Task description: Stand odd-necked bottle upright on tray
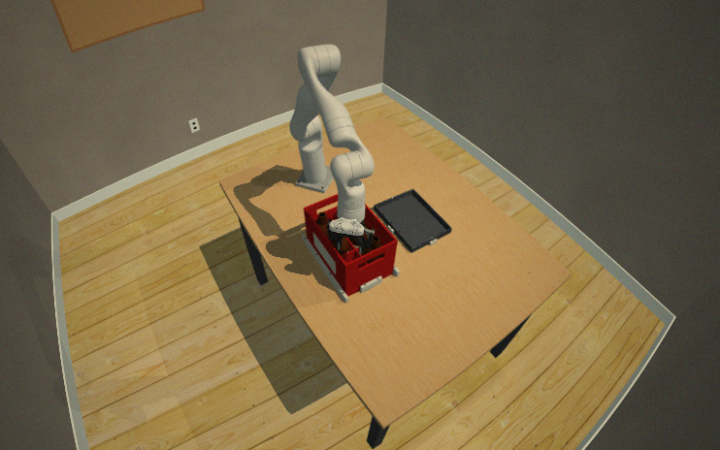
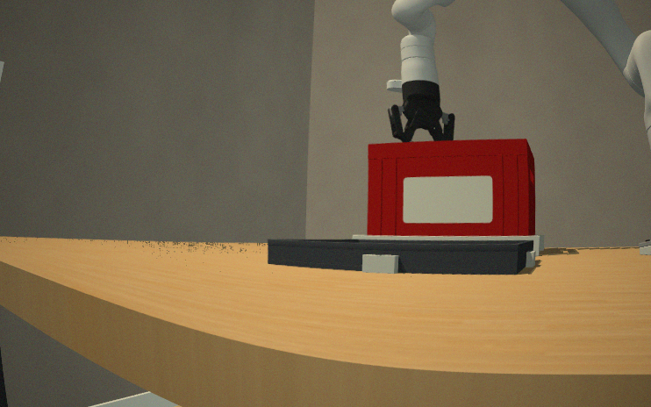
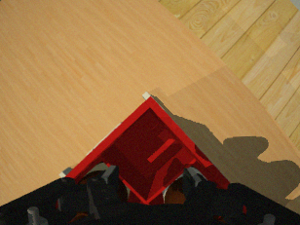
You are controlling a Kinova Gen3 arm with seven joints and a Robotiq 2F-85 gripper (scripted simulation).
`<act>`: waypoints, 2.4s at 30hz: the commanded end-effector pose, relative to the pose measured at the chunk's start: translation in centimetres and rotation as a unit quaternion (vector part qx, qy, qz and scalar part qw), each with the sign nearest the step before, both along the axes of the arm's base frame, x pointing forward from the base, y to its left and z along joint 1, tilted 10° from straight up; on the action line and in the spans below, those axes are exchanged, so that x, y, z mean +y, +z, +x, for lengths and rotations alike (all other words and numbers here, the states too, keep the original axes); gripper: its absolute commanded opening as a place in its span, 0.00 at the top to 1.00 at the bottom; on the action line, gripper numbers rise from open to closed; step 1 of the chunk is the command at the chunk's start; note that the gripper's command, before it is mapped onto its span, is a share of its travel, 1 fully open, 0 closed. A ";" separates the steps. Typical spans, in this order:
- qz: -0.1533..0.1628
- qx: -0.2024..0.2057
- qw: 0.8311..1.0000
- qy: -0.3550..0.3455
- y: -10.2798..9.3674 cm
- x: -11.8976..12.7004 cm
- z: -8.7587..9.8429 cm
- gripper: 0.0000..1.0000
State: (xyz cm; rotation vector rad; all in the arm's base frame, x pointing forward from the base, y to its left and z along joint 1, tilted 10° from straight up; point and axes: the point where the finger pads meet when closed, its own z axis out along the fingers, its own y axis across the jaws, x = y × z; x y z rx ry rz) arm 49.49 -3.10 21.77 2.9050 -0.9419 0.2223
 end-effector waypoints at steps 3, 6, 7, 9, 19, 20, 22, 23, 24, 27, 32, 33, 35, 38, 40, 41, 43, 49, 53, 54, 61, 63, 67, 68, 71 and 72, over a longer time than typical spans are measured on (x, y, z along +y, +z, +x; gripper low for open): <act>0.001 -0.007 1.000 0.002 1.3 0.3 0.2 0.36; 0.001 -0.007 1.000 0.002 2.3 0.4 0.0 0.36; 0.001 -0.007 1.000 0.002 2.7 0.4 0.0 0.36; 0.001 -0.007 1.000 0.002 3.4 0.5 -0.1 0.36; 0.001 -0.007 1.000 0.002 5.7 0.8 -0.4 0.36; 0.001 -0.007 1.000 0.002 5.9 0.8 -0.4 0.36; 0.001 -0.007 1.000 0.002 6.2 0.8 -0.5 0.36; 0.001 -0.007 1.000 0.002 6.4 0.9 -0.5 0.36; 0.001 -0.007 1.000 0.002 6.5 0.9 -0.5 0.36; 0.001 -0.007 1.000 0.002 6.7 0.9 -0.5 0.36; 0.001 -0.007 1.000 0.002 6.7 0.9 -0.5 1.00; 0.001 -0.007 1.000 0.002 6.7 0.9 -0.5 1.00; 0.001 -0.007 1.000 0.002 6.7 0.9 -0.5 1.00; 0.001 -0.007 1.000 0.002 6.7 0.9 -0.5 1.00; 0.001 -0.007 1.000 0.002 6.7 0.9 -0.5 1.00; 0.001 -0.007 1.000 0.002 6.7 0.9 -0.5 1.00; 0.001 -0.007 1.000 0.002 6.7 0.9 -0.5 1.00; 0.001 -0.007 1.000 0.002 6.7 0.9 -0.5 1.00; 0.001 -0.007 1.000 0.002 6.7 0.9 -0.5 1.00; 0.001 -0.007 1.000 0.002 6.7 0.9 -0.5 1.00; 0.001 -0.007 1.000 0.002 6.7 0.9 -0.5 1.00; 0.001 -0.007 1.000 0.002 6.7 0.9 -0.5 1.00; 0.001 -0.007 1.000 0.002 6.7 1.2 -0.6 1.00; 0.001 -0.007 1.000 0.002 6.6 1.8 -0.6 1.00; 0.001 -0.007 1.000 0.002 6.5 2.8 -0.7 1.00; 0.002 -0.006 1.000 0.002 6.3 4.0 -0.8 1.00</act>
